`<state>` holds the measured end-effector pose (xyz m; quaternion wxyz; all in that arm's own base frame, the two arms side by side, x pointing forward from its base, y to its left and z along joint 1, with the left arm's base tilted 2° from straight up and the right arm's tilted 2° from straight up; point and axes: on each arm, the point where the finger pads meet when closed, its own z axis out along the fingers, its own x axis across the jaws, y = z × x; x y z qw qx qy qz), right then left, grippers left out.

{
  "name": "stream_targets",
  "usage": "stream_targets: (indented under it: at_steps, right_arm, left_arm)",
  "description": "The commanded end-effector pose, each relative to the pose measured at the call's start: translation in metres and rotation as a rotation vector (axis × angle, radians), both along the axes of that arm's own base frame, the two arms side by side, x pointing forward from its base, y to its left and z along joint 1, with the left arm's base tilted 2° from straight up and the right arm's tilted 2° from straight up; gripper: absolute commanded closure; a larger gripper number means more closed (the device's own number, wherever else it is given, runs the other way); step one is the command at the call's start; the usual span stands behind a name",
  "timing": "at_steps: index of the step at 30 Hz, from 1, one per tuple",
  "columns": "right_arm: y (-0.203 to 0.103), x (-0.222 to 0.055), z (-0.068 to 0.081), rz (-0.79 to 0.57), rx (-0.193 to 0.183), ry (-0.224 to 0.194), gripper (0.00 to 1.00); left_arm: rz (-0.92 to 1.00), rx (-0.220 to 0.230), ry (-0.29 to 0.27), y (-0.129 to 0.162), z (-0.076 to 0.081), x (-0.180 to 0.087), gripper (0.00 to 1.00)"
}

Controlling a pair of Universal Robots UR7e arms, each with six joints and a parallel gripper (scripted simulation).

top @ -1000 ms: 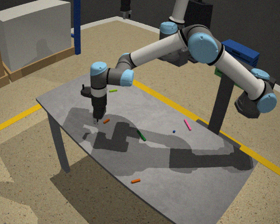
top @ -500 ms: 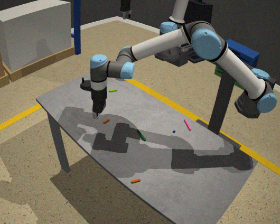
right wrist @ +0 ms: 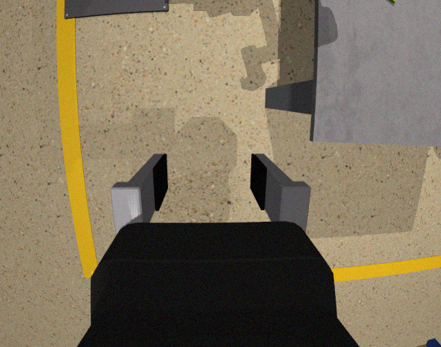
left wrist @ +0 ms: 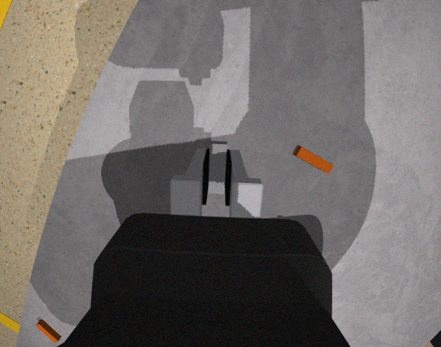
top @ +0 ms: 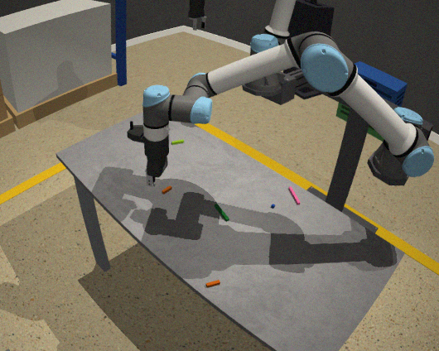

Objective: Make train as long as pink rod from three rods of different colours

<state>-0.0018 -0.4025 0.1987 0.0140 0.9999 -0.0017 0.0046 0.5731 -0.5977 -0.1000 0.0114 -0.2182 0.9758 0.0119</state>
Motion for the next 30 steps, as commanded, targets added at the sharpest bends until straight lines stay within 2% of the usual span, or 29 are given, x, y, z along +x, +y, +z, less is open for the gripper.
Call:
stream_targets:
  at_steps: [1,12,22,24,30]
  right_arm:
    - [-0.001,0.0,0.001,0.0,-0.002,-0.001,0.0]
    - [-0.001,0.0,0.001,0.0,-0.002,-0.001,0.0]
    - [-0.001,0.0,0.001,0.0,-0.002,-0.001,0.0]
    - [-0.001,0.0,0.001,0.0,-0.002,-0.001,0.0]
    - [-0.001,0.0,0.001,0.0,-0.002,-0.001,0.0]
  left_arm:
    - [-0.006,-0.003,-0.002,0.001,0.001,-0.004,0.76]
    - [-0.04,-0.002,-0.001,0.013,0.001,-0.03,0.76]
    - [-0.107,-0.001,0.001,0.044,0.0,-0.082,0.76]
    - [-0.107,-0.001,0.001,0.044,0.0,-0.082,0.76]
    - [-0.157,0.0,0.003,0.073,-0.001,-0.121,0.76]
